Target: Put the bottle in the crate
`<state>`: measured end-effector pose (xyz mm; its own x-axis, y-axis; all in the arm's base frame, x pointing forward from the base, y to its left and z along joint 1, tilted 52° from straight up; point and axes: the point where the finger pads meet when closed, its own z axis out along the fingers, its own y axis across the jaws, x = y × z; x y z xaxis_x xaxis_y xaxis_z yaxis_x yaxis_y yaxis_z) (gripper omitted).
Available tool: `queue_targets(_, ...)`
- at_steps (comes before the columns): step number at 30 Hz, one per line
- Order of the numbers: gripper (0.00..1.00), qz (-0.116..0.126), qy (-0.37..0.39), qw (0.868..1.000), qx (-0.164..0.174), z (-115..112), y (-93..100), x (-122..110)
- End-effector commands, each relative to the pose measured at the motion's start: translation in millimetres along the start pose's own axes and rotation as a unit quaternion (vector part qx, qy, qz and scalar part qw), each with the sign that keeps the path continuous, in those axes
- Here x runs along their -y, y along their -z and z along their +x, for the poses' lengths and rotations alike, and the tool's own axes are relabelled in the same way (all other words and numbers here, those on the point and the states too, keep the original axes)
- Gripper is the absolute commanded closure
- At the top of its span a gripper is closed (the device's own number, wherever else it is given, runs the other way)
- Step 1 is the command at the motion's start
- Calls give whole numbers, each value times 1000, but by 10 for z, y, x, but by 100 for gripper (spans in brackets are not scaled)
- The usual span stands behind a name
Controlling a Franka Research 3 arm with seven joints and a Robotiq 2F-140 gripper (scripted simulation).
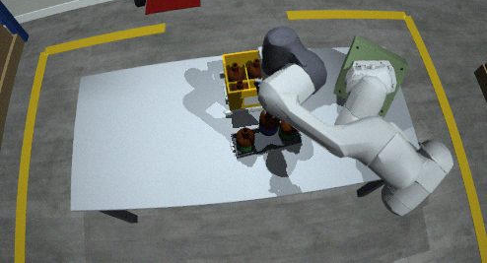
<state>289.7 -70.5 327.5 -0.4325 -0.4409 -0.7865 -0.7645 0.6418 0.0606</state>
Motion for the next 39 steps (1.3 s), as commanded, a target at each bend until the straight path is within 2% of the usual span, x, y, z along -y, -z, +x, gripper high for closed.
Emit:
queue_targets(1, 100, 2, -2, 1000, 0, 4, 46, 8)
queue_targets(39, 100, 2, -2, 1000, 0, 7, 385, 5)
